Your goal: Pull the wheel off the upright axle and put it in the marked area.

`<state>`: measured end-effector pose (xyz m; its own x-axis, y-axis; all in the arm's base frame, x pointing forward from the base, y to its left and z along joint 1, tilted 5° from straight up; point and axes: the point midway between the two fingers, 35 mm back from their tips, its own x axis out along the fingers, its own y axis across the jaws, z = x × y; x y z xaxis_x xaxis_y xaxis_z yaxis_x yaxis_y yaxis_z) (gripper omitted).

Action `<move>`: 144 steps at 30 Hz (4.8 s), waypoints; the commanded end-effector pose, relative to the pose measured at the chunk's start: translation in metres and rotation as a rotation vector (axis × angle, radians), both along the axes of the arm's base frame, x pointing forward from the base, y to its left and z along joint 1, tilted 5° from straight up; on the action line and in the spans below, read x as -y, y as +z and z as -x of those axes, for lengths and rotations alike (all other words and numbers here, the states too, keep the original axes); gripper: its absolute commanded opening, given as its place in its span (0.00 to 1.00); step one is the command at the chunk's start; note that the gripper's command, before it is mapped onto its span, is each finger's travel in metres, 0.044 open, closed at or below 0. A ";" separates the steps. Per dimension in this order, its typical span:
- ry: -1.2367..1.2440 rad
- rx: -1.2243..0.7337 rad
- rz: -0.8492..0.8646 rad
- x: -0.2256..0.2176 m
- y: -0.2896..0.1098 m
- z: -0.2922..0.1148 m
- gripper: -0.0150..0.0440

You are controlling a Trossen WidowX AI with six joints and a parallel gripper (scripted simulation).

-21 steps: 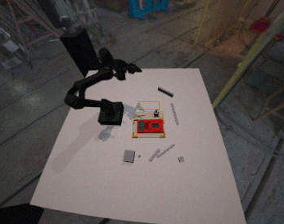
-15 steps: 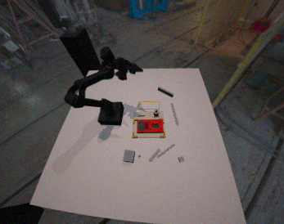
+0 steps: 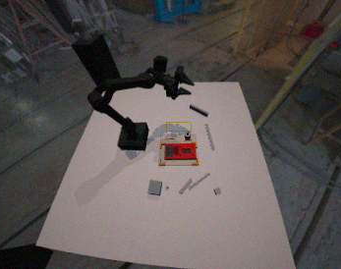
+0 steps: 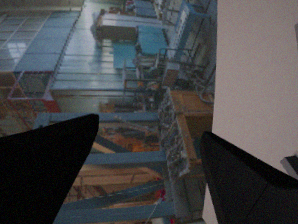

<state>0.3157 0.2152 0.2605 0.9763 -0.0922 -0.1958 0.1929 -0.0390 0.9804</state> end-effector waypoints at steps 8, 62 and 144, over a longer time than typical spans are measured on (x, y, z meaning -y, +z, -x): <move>0.118 -0.598 0.304 0.036 -0.108 -0.062 0.76; 0.186 -1.381 0.138 0.112 -0.269 -0.037 0.56; 0.191 -1.374 0.137 0.110 -0.244 -0.038 0.25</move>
